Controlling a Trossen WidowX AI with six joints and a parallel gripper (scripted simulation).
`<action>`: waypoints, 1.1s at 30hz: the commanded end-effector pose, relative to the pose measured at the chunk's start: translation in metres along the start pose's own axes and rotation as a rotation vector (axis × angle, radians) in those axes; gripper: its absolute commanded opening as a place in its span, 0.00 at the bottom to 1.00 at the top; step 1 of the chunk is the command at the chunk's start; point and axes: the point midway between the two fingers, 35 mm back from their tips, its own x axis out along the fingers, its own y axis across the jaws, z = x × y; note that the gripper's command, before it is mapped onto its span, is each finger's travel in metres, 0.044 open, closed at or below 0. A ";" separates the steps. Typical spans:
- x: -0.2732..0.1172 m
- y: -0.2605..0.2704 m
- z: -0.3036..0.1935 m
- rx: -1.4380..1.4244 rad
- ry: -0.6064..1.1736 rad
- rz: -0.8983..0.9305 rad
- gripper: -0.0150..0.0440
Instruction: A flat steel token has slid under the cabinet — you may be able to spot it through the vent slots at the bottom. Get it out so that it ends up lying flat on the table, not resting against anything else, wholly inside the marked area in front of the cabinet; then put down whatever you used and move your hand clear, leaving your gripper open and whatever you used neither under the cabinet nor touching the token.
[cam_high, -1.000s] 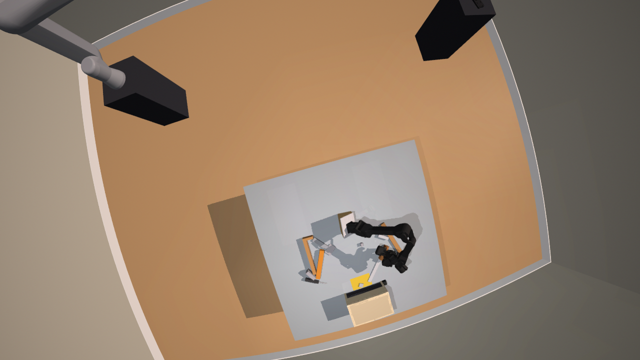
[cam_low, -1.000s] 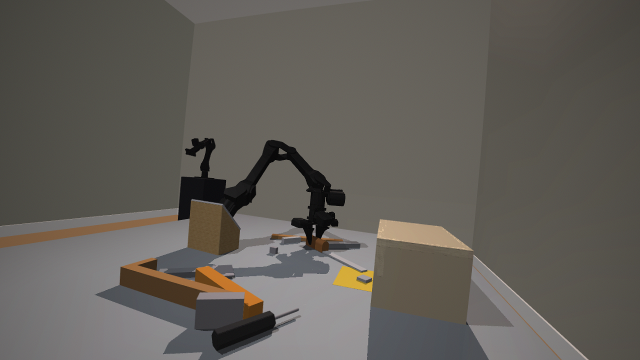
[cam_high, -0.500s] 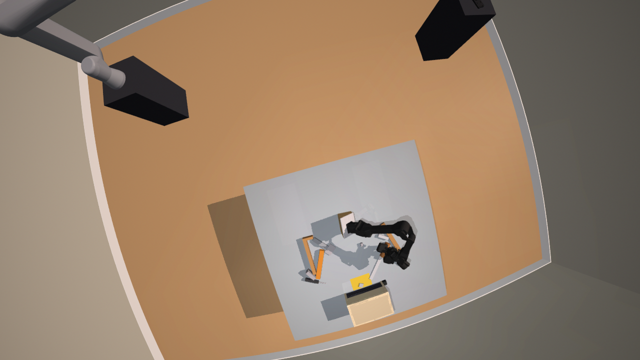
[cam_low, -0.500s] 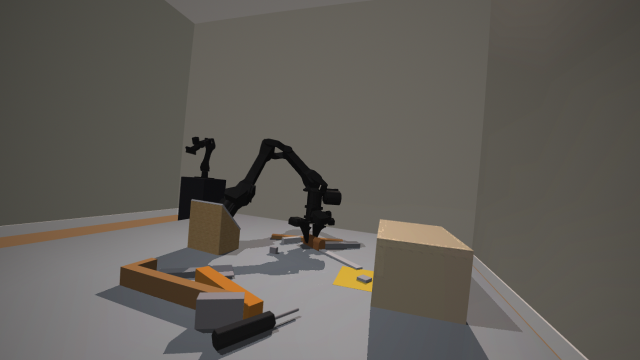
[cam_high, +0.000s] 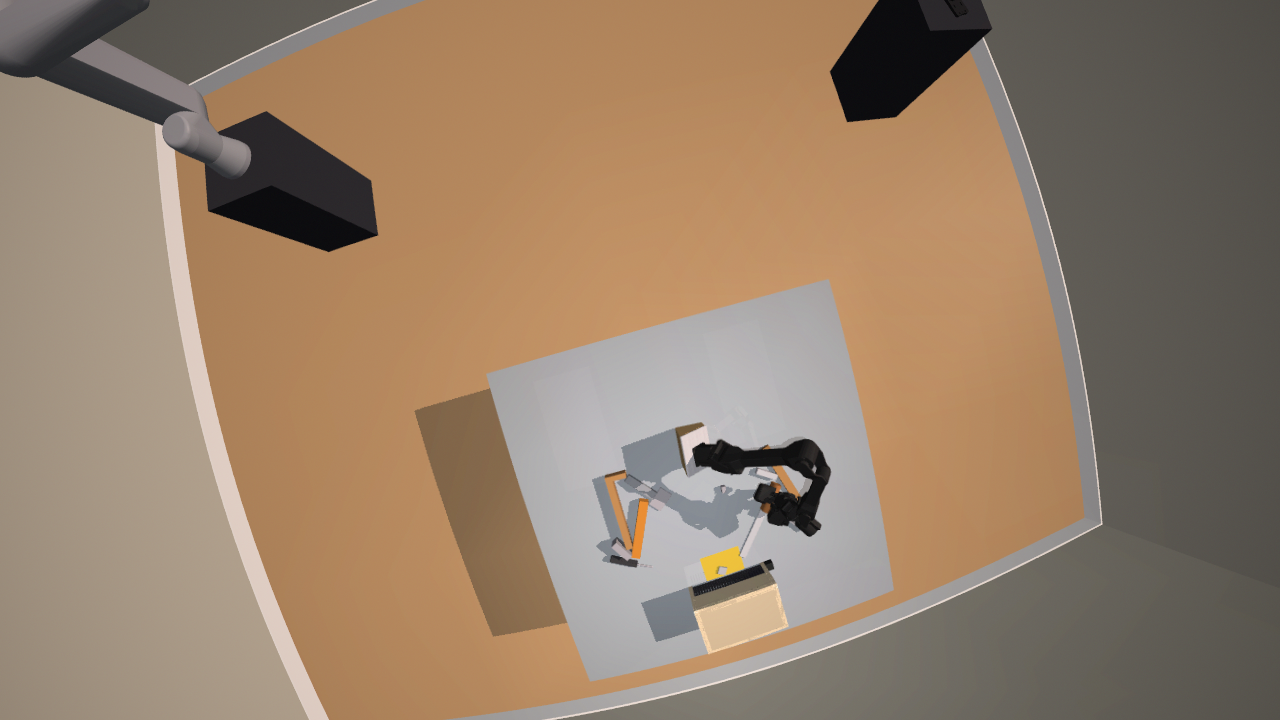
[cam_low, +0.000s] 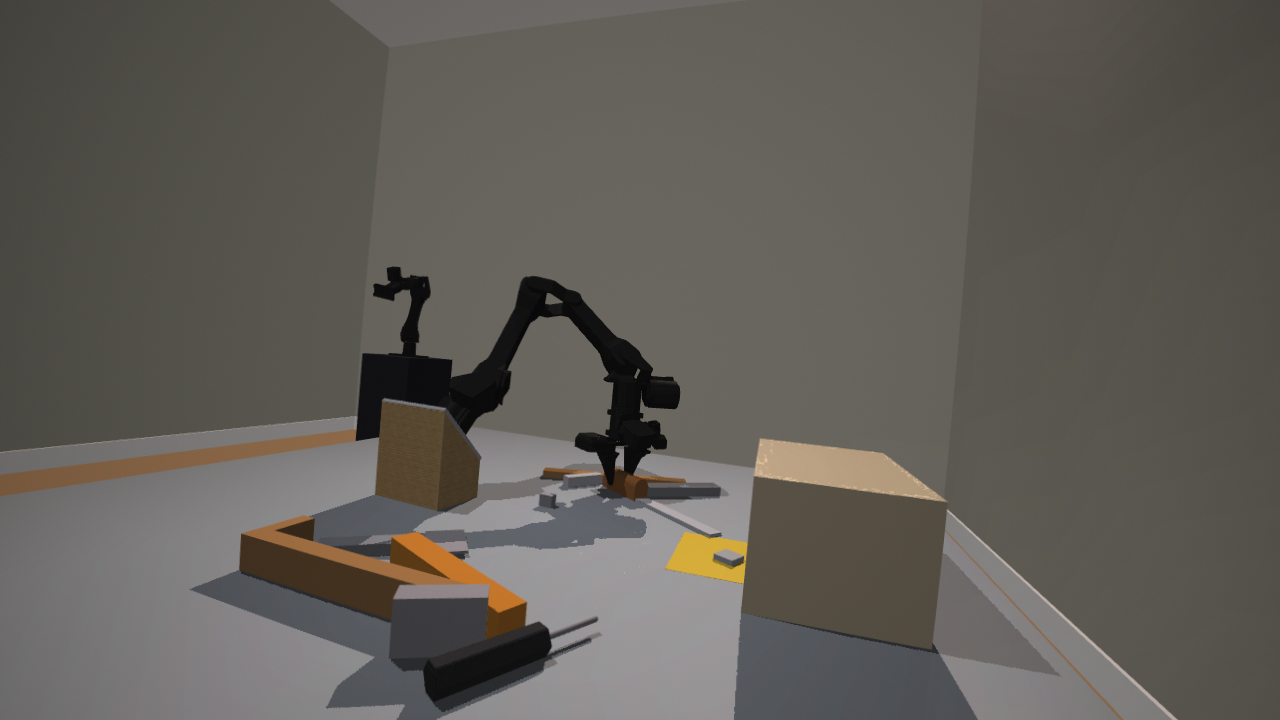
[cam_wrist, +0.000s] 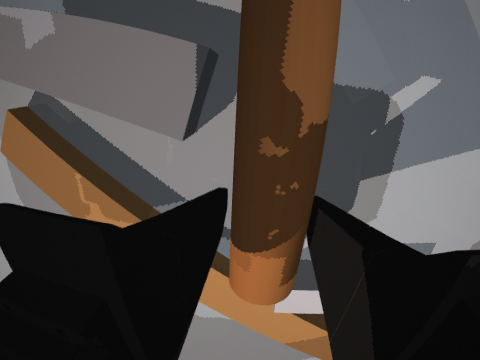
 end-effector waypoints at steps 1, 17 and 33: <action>0.000 0.000 0.000 0.000 0.000 0.000 0.59; 0.003 0.000 -0.001 -0.004 -0.002 0.002 0.71; 0.003 0.002 -0.002 -0.010 0.001 0.007 0.43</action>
